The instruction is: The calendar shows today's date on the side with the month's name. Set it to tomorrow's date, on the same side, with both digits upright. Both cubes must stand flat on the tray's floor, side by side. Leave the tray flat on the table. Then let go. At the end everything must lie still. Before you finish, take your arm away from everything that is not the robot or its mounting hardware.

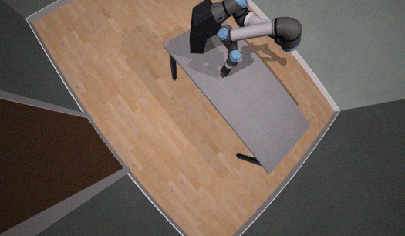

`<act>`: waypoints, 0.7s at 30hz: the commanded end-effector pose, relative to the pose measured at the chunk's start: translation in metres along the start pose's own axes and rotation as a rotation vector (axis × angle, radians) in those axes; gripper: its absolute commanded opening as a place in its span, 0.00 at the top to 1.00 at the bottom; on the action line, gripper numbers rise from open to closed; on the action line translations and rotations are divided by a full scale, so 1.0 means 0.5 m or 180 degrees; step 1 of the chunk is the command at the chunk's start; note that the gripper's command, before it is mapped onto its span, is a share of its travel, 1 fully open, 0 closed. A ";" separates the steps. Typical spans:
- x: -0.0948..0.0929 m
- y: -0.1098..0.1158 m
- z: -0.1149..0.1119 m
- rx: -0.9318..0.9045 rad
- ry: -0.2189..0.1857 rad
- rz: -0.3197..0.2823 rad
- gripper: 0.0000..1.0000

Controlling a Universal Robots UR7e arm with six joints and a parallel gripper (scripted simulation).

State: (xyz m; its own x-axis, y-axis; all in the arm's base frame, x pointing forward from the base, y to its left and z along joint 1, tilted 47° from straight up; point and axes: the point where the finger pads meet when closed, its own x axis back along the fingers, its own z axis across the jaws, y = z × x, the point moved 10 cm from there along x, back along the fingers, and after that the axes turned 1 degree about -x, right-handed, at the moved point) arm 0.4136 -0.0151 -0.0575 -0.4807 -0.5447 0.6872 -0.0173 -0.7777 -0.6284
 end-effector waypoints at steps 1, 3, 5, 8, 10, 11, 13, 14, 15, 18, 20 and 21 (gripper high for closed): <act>0.001 0.000 0.001 0.0001 0.0003 -0.0002 0.10; 0.002 0.000 0.001 0.0001 0.0003 -0.0002 0.10; 0.005 0.000 0.001 0.0001 0.0003 -0.0002 0.10; 0.014 0.000 0.001 0.0001 0.0003 -0.0002 0.10; 0.018 0.000 0.001 0.0001 0.0003 -0.0002 0.10; 0.018 0.000 0.001 0.0001 0.0003 -0.0002 0.10; 0.028 0.000 0.001 0.0001 0.0003 -0.0002 0.10; 0.034 0.000 0.001 0.0001 0.0003 -0.0002 0.10; 0.041 0.000 0.000 0.0001 0.0003 -0.0002 0.10; 0.062 0.000 0.000 0.0001 0.0003 -0.0002 0.10; 0.077 0.000 0.000 0.0001 0.0003 -0.0002 0.10; 0.085 0.000 0.000 0.0001 0.0003 -0.0002 0.10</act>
State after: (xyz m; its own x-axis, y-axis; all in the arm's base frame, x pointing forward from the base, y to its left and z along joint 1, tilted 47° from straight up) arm 0.4019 -0.0277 -0.0412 -0.4828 -0.5428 0.6872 -0.0187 -0.7782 -0.6278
